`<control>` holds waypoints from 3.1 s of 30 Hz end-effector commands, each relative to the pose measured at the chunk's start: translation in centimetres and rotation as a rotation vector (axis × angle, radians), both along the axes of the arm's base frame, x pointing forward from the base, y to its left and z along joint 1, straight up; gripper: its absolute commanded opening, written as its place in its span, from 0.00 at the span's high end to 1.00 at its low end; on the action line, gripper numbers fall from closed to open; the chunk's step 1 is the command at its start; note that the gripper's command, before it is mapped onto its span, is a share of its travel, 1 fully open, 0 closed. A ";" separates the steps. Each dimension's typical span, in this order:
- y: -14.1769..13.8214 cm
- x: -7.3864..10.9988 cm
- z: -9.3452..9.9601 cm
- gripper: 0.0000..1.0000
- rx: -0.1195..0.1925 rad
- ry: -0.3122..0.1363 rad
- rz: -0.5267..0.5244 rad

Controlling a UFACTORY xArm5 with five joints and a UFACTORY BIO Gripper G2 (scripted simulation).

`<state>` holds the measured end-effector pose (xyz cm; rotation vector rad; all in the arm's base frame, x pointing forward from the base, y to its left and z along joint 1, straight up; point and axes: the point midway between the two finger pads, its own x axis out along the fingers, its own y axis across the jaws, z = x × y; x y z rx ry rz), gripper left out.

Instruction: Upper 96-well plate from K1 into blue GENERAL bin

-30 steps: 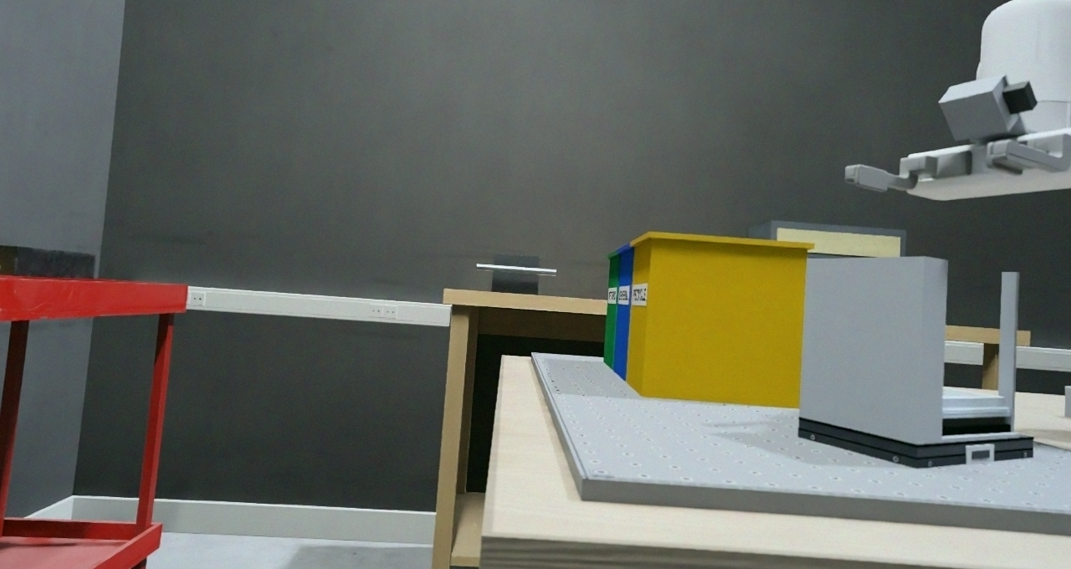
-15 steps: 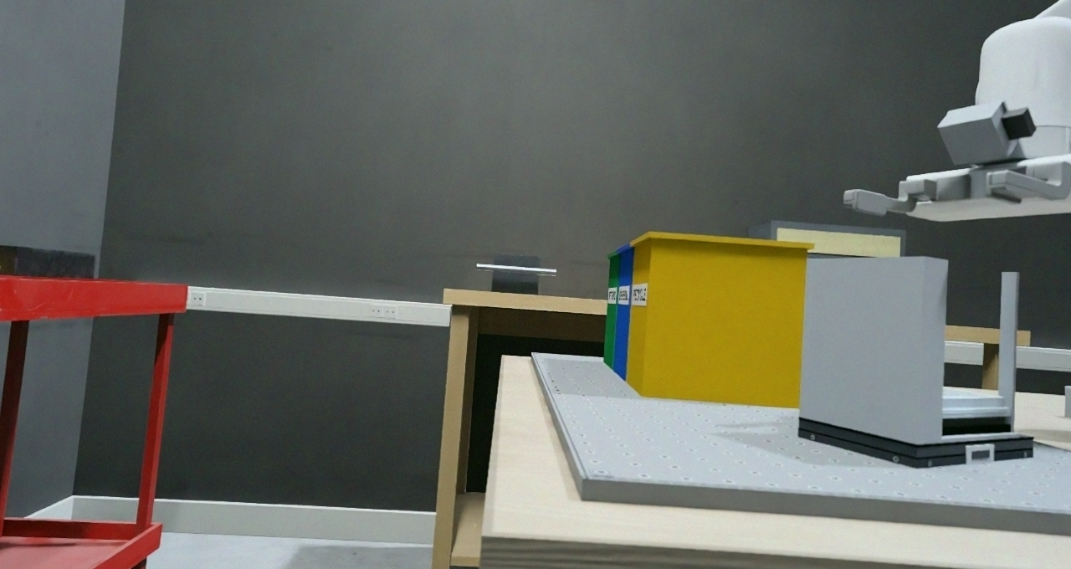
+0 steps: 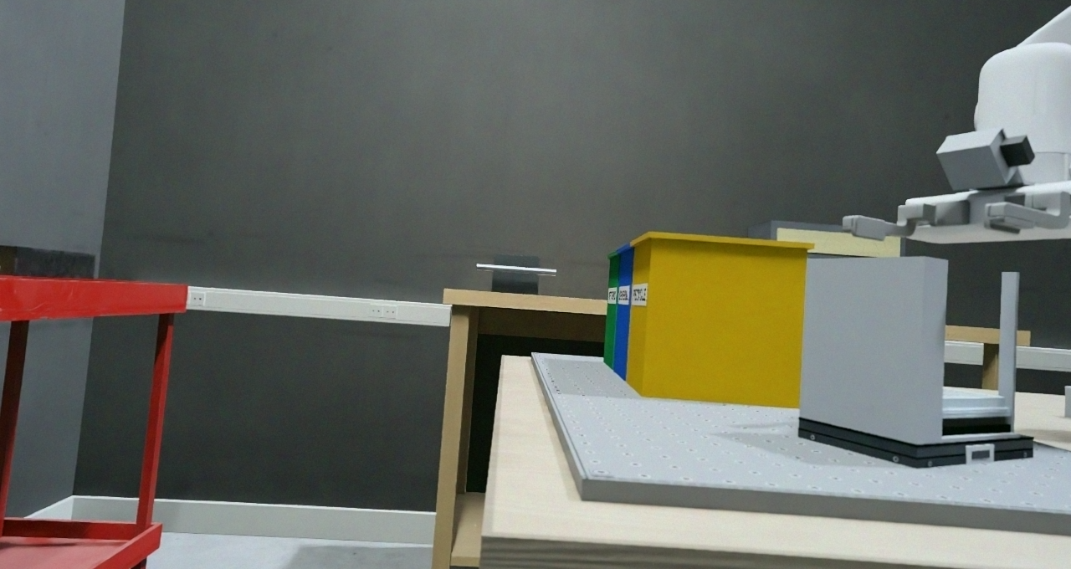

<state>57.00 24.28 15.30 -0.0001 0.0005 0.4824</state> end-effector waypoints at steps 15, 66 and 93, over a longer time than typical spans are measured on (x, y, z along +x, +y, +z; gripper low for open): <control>0.0 0.1 -2.4 0.63 -0.001 -0.005 0.000; 0.0 0.1 -9.9 0.63 -0.001 -0.004 0.000; 0.0 0.1 -11.5 0.63 -0.001 -0.004 0.000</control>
